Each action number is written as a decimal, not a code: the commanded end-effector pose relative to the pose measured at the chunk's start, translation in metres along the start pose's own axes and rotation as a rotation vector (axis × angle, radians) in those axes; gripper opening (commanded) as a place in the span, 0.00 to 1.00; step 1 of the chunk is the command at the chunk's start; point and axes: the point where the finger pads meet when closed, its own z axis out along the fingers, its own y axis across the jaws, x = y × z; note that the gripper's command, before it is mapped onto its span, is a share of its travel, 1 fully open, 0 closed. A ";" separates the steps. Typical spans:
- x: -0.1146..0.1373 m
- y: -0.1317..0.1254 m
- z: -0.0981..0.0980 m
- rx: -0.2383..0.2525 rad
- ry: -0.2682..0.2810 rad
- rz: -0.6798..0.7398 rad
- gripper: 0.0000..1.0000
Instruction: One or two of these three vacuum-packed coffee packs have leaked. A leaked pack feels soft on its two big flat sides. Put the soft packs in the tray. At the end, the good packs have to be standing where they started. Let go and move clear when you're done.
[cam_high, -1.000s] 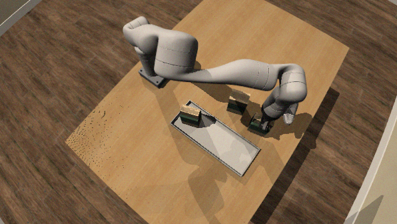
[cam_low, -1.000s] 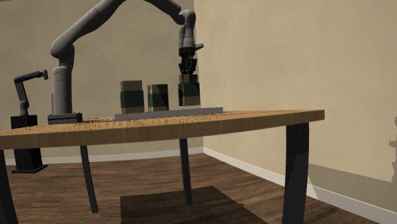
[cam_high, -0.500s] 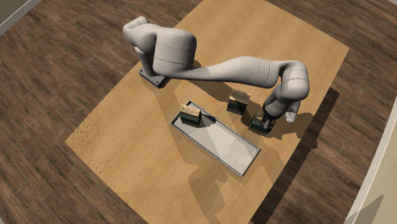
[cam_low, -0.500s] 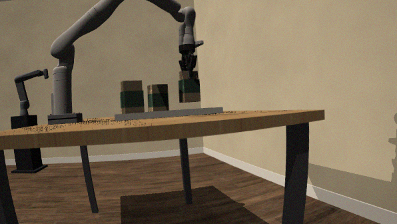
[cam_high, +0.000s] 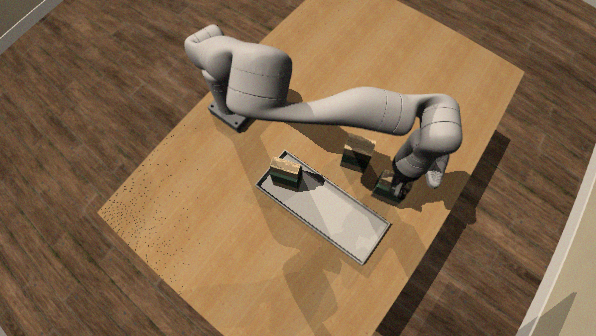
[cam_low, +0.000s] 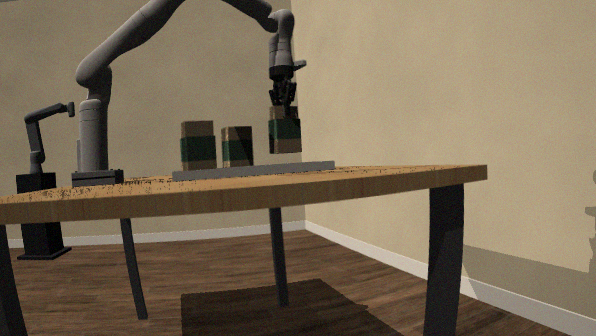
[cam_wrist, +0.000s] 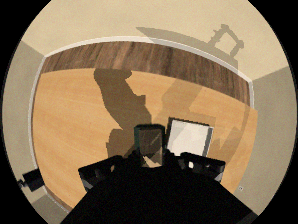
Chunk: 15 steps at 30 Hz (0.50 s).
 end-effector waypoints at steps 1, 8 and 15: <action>-0.003 0.013 -0.003 0.003 0.006 -0.004 0.27; -0.012 0.059 -0.004 0.002 0.007 -0.001 0.27; -0.023 0.094 -0.002 0.000 -0.004 0.000 0.27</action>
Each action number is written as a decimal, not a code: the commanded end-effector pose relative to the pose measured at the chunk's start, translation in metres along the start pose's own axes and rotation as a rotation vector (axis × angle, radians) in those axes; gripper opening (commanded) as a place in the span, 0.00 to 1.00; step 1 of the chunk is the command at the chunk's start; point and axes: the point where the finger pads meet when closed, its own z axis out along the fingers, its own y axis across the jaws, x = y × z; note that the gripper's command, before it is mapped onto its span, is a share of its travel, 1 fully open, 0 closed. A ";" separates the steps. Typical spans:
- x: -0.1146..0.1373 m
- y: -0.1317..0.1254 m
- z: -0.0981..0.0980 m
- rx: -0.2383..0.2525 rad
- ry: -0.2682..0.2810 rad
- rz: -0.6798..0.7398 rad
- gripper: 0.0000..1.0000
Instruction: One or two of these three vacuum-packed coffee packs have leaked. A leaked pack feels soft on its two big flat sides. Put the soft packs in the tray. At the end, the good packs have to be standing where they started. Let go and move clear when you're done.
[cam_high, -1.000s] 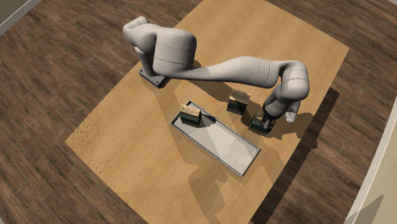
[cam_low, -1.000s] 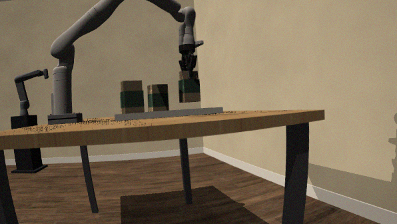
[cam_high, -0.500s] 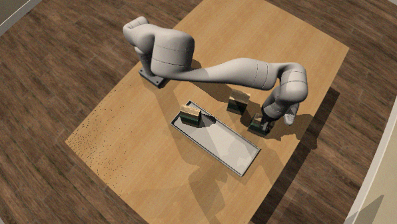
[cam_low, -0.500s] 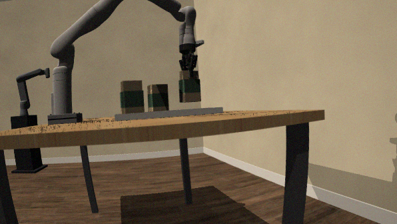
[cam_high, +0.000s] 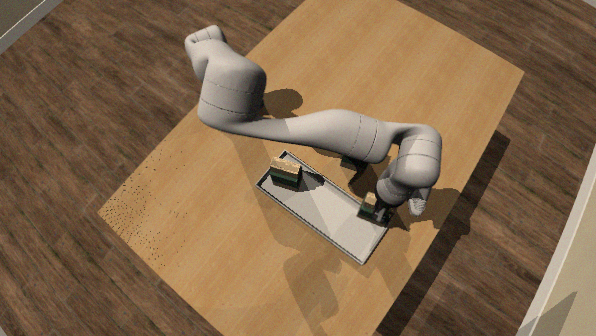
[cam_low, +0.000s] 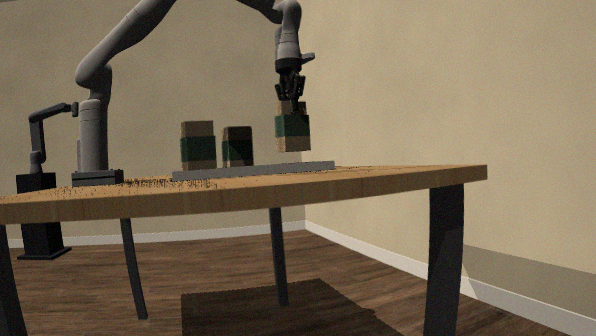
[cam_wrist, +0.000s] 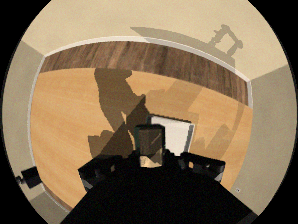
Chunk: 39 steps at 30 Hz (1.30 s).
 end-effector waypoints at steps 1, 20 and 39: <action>-0.007 0.026 0.000 0.000 -0.005 0.009 0.27; -0.014 0.057 0.000 -0.002 -0.002 0.012 0.27; -0.013 0.057 0.010 -0.004 0.005 0.016 0.27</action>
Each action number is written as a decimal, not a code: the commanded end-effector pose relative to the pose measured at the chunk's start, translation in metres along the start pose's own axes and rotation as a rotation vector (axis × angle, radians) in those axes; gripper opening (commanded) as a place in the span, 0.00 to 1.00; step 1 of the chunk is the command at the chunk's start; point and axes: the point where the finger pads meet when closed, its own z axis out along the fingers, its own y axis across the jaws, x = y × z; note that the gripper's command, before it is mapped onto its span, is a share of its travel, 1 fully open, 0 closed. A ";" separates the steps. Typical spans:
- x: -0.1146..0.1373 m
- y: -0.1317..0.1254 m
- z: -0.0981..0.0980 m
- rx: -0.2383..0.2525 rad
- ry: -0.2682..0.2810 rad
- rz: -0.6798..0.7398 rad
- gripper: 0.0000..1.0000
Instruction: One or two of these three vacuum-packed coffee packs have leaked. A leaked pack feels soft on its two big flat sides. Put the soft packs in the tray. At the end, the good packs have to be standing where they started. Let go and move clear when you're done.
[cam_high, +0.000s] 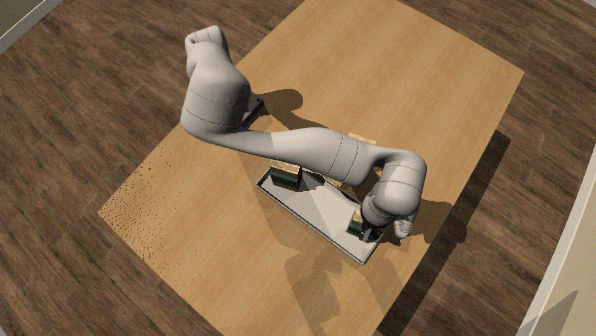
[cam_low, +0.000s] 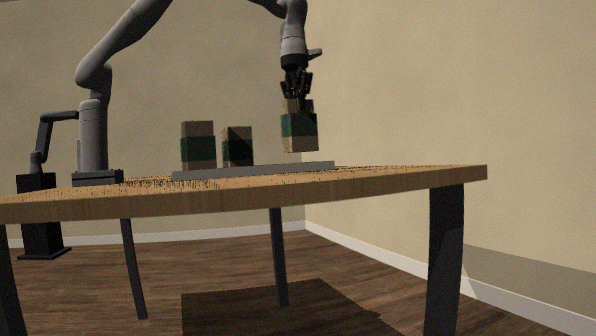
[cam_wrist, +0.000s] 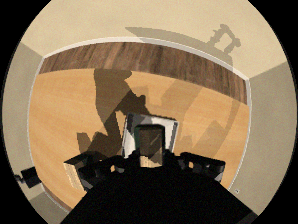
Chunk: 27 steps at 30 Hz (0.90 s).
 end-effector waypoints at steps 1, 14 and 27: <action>-0.001 0.003 0.008 -0.005 -0.001 0.009 0.27; -0.001 0.002 0.033 -0.003 0.001 0.008 0.27; -0.004 0.003 0.044 -0.005 -0.010 0.009 0.27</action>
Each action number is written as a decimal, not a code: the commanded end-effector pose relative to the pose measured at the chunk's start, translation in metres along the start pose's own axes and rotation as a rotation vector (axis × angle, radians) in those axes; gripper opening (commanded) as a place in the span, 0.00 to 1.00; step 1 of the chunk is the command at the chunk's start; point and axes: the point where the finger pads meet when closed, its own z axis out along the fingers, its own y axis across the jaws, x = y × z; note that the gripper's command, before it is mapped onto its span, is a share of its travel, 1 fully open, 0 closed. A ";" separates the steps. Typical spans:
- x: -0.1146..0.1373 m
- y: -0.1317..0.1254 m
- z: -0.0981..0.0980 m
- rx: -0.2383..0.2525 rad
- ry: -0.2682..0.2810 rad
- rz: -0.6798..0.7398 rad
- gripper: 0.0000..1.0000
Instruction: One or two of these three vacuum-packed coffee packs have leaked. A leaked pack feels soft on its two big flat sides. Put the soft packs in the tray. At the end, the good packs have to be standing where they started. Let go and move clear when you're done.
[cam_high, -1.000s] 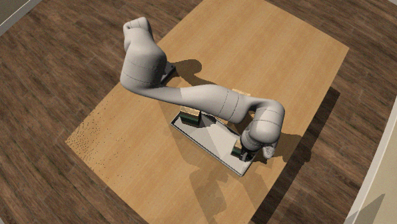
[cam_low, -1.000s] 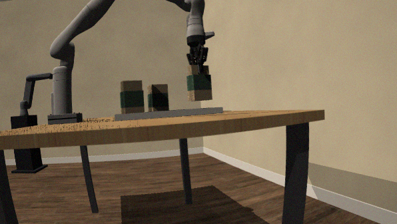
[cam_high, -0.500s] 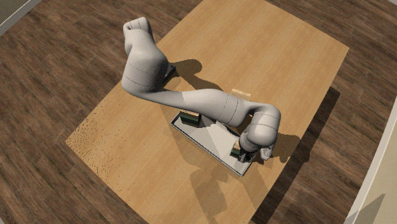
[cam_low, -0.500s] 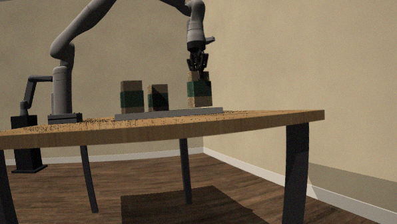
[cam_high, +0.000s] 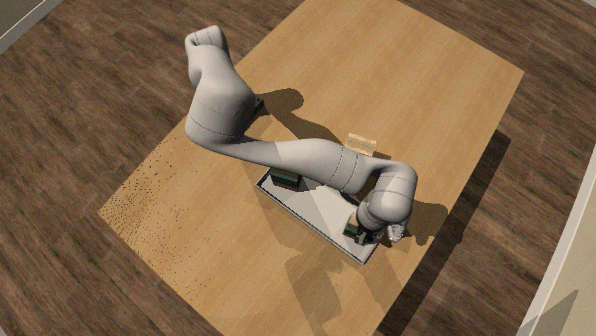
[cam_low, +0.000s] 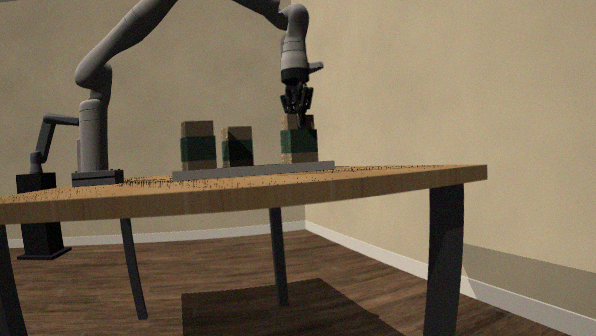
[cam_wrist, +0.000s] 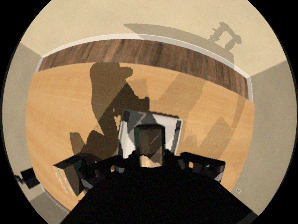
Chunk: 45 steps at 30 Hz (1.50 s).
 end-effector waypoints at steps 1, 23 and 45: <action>0.001 0.001 0.002 -0.007 0.001 0.003 0.27; 0.001 0.001 0.002 -0.007 0.001 0.003 0.27; 0.001 0.001 0.002 -0.007 0.001 0.003 0.85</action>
